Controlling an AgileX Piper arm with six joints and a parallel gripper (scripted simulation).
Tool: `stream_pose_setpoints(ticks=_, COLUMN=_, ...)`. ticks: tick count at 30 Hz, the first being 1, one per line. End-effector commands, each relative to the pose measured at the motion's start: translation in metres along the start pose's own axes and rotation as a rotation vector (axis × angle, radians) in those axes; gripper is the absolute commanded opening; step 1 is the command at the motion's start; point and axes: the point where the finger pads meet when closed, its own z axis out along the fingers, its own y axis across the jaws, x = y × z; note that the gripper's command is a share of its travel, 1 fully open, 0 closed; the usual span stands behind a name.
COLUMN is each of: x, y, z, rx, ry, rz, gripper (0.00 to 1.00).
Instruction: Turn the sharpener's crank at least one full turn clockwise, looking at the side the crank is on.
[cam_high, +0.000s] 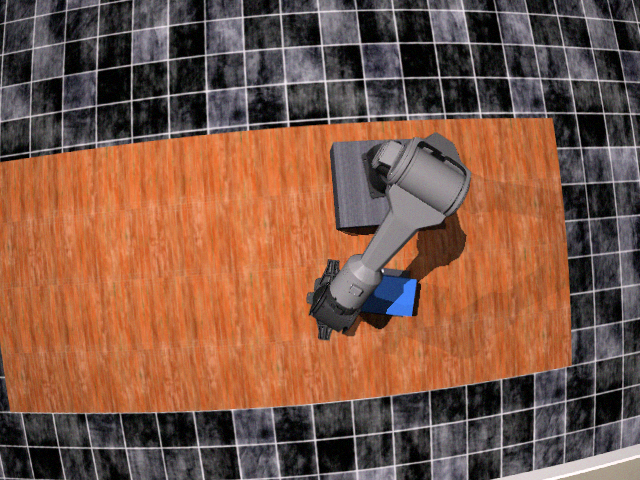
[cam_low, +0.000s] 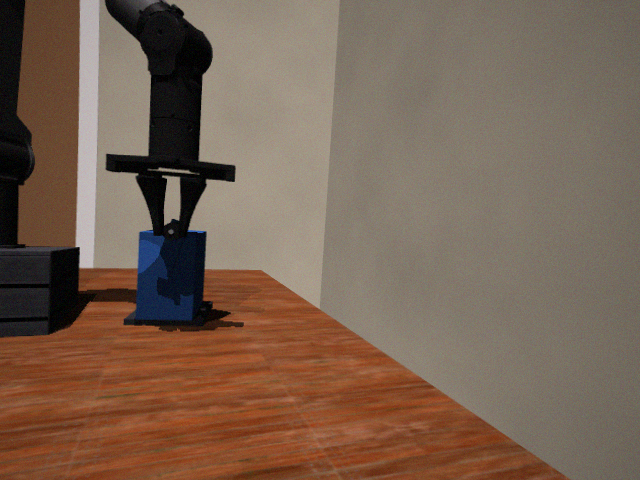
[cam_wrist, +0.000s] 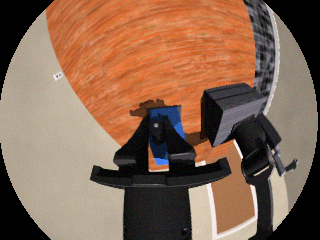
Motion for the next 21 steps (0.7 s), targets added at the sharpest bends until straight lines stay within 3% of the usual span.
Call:
stream_pose_setpoints(ticks=1, x=0.0, y=0.003, z=0.001, rx=-0.004, ry=0.0, rz=0.002, gripper=0.2)
stream_pose_setpoints(ticks=21, x=0.0, y=0.019, z=0.009, rx=-0.004, ry=0.0, rz=0.002, gripper=0.2)
